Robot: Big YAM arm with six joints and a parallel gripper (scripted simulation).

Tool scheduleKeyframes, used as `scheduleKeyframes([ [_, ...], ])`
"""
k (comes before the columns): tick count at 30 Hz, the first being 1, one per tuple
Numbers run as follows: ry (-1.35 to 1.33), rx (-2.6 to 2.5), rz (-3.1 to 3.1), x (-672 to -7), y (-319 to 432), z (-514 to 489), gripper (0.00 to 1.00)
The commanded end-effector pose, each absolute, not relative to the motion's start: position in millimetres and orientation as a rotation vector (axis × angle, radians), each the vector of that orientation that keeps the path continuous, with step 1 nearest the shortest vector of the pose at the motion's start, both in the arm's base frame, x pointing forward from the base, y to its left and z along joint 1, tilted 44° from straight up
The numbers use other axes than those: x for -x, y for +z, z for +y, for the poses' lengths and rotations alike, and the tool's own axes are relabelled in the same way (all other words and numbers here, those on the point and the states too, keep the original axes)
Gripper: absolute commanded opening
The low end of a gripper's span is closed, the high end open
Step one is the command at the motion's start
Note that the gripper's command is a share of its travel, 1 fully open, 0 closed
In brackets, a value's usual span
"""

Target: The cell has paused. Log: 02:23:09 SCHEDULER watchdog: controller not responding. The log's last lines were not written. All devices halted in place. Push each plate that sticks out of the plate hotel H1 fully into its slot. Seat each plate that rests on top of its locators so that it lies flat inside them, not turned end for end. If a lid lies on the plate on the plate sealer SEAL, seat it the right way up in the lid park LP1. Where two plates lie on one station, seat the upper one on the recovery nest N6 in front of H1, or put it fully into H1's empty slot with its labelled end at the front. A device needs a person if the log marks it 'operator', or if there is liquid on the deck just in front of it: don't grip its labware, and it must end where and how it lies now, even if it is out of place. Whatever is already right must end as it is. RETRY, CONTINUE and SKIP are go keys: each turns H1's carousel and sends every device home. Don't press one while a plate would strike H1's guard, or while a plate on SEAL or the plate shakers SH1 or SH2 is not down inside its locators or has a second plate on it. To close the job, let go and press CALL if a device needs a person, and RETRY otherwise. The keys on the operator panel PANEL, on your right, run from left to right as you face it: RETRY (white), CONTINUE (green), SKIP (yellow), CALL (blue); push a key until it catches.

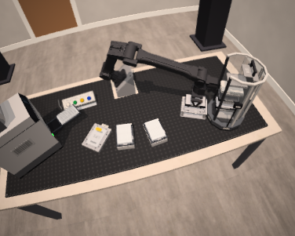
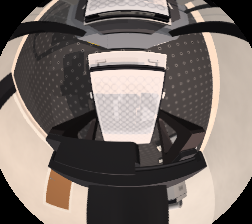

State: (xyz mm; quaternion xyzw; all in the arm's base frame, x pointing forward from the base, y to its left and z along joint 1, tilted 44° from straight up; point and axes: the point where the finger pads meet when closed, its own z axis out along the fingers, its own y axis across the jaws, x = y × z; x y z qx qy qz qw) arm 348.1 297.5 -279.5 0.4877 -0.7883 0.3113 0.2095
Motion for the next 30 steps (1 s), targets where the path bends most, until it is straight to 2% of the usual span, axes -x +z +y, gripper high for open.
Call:
scheduleKeyframes([
  [1,0.856,-1.349,-2.208,-359.0,-285.4,297.7,0.84],
  [30,0.852,-1.354,-2.227,-366.7,-283.6,306.3,0.84],
])
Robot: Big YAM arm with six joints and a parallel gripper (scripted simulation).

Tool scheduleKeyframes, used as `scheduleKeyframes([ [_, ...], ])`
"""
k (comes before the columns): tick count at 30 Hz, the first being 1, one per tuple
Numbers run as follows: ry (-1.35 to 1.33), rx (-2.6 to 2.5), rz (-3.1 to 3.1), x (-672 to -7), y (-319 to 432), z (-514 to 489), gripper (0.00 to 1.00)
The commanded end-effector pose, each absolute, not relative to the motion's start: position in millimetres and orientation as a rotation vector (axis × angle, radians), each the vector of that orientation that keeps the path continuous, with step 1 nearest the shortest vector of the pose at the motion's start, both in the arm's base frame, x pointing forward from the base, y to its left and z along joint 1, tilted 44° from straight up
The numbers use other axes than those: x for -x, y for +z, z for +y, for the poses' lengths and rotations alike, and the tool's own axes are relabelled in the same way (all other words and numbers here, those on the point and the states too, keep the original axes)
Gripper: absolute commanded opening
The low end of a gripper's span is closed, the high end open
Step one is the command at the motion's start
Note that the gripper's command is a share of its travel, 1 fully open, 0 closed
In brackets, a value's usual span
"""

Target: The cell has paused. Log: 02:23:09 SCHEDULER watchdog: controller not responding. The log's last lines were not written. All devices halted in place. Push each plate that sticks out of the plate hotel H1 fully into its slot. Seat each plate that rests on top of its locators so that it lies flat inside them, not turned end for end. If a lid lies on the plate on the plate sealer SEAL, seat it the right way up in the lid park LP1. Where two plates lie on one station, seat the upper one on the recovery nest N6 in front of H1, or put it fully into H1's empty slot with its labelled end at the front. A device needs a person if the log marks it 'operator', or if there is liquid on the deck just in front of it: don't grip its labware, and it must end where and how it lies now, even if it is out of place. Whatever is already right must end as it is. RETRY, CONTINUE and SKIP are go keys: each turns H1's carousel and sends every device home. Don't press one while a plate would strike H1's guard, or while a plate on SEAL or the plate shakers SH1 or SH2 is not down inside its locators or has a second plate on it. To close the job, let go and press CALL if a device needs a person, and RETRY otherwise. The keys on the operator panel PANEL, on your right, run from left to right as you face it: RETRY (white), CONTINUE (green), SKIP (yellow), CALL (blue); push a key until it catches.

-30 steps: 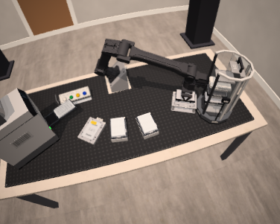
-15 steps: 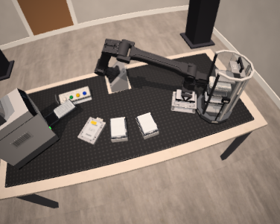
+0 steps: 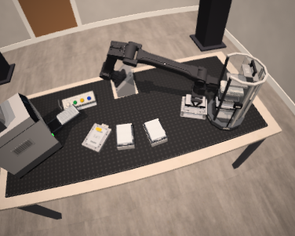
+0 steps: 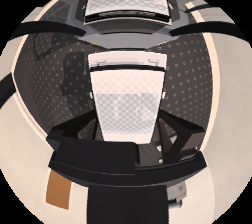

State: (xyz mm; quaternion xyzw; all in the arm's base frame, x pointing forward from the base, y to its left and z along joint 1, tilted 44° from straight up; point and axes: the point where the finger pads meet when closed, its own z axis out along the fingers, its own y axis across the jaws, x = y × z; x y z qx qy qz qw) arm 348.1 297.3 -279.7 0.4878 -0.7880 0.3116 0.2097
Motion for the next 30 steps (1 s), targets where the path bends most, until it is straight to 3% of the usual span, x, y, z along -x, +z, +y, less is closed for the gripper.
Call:
scheduleKeyframes([
  [1,0.853,-1.354,-2.227,-366.7,-283.6,306.2,0.84],
  [30,0.852,-1.357,-2.228,-367.9,-285.1,306.2,0.84],
])
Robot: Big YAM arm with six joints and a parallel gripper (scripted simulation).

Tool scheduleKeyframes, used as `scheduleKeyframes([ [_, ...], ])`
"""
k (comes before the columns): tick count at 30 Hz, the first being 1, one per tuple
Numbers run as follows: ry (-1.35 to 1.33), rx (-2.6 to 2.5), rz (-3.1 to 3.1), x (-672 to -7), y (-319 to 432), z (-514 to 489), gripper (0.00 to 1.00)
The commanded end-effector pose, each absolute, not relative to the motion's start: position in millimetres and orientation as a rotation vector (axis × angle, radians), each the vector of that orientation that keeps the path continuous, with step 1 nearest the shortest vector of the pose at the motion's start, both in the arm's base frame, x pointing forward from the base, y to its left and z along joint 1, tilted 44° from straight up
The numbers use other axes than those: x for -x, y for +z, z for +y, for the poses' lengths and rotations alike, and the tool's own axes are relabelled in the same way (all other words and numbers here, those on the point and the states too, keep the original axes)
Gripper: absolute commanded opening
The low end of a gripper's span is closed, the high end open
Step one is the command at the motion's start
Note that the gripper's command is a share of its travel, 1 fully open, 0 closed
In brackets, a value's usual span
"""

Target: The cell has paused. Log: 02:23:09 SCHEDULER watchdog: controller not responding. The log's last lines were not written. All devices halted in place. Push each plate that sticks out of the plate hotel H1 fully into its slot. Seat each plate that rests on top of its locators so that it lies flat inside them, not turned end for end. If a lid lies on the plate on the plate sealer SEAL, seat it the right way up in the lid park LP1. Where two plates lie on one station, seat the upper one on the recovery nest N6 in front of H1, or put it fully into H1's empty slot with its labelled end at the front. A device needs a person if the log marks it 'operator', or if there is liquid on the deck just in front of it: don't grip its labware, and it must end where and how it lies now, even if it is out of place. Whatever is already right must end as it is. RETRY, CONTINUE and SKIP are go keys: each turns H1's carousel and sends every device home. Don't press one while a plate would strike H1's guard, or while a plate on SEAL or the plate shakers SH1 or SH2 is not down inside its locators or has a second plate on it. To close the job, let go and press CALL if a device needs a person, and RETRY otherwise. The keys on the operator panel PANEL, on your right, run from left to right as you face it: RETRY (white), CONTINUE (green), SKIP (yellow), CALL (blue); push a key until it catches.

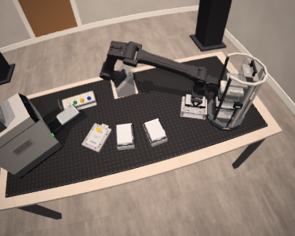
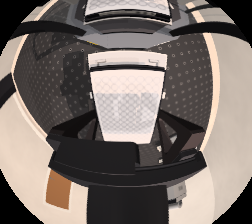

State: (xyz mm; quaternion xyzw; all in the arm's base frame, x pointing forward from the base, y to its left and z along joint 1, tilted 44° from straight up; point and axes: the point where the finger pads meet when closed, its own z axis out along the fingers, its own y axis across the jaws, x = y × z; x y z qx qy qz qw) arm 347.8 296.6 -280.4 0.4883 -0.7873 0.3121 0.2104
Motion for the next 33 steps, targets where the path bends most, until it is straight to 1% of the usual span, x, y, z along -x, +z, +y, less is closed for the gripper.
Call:
scheduleKeyframes([
  [1,0.851,-1.357,-2.234,-368,-286,307,0.84],
  [17,0.859,-1.347,-2.189,-352,-294,283,0.84],
  [33,0.859,-1.346,-2.191,-351,-297,278,0.84],
])
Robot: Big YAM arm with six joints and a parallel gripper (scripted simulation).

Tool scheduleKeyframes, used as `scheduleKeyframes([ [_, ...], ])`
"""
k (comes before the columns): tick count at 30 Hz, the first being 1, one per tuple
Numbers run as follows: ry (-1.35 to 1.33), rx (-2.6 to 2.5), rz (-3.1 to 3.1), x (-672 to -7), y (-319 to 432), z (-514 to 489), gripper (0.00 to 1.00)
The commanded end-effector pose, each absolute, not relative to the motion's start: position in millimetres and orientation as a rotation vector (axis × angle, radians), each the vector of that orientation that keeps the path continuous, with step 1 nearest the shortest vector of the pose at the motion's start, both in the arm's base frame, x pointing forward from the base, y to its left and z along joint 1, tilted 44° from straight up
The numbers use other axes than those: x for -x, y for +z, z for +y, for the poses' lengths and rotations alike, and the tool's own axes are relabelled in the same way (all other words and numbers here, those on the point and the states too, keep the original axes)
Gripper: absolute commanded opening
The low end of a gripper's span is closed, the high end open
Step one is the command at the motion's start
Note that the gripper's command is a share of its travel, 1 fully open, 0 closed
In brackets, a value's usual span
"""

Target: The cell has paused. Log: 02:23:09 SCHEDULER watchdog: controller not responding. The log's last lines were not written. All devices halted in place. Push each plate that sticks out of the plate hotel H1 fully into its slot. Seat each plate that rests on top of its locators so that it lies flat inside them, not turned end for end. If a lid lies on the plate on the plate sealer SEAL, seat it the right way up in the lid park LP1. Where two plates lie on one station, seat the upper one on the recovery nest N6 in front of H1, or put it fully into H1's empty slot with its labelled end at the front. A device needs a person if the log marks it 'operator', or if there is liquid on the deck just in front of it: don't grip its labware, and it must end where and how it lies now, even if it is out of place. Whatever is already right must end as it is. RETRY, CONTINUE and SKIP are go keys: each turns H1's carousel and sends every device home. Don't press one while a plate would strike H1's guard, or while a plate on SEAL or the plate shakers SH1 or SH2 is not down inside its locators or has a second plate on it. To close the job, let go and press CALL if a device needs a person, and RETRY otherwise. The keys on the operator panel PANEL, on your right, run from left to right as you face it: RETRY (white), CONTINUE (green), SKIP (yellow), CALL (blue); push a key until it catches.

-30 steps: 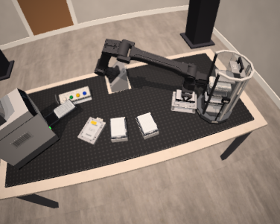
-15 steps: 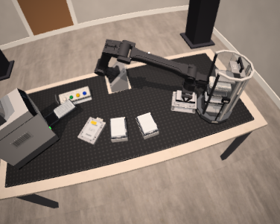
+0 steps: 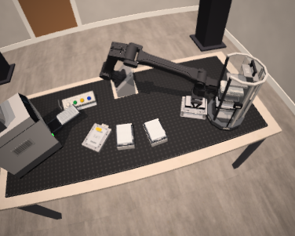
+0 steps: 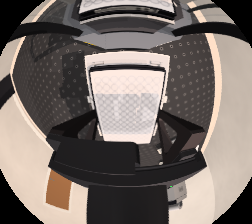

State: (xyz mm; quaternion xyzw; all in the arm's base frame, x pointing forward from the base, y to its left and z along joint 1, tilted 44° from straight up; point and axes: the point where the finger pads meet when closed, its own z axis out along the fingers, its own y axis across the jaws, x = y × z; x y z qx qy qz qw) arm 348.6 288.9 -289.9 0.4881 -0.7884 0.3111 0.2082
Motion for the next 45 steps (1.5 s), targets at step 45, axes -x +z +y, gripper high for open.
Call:
scheduleKeyframes([
  [45,0.855,-1.349,-2.22,-357,-284,286,0.84],
])
